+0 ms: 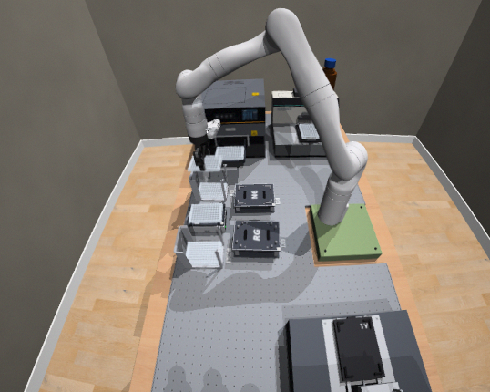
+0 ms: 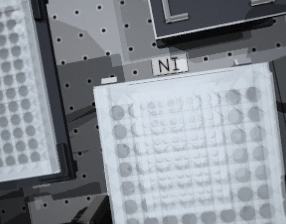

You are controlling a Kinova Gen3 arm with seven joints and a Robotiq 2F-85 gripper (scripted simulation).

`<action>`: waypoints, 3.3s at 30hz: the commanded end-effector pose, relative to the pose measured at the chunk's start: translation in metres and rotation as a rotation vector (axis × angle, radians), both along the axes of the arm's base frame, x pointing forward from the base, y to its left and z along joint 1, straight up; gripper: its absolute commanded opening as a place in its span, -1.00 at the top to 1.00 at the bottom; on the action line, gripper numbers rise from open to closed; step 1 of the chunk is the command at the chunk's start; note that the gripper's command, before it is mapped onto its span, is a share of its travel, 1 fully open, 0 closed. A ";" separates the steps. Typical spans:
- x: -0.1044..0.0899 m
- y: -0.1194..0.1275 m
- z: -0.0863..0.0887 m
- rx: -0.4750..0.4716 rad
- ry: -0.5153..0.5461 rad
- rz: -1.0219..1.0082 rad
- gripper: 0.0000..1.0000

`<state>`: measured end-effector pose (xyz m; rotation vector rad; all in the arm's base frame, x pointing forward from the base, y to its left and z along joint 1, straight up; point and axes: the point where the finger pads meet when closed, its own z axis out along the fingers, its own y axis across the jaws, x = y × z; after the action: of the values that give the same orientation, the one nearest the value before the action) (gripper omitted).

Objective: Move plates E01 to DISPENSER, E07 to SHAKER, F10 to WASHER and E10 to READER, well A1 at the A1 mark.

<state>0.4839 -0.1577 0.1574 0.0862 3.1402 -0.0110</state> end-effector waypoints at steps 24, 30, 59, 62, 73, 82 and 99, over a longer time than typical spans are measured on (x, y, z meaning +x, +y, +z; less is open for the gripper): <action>0.000 0.000 0.029 -0.001 -0.002 0.000 -0.88; 0.000 0.000 0.035 -0.001 -0.002 0.000 -0.88; -0.062 0.025 0.035 -0.001 0.000 0.155 -0.88; -0.071 0.028 0.035 -0.001 0.000 0.190 -0.88; -0.099 0.039 0.035 -0.001 0.000 0.217 -0.88; -0.121 0.059 0.034 -0.001 0.001 0.299 -0.88; -0.152 0.098 0.034 -0.001 0.002 0.385 -0.88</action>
<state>0.3345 -0.0648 0.1908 -0.4847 3.1059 -0.0115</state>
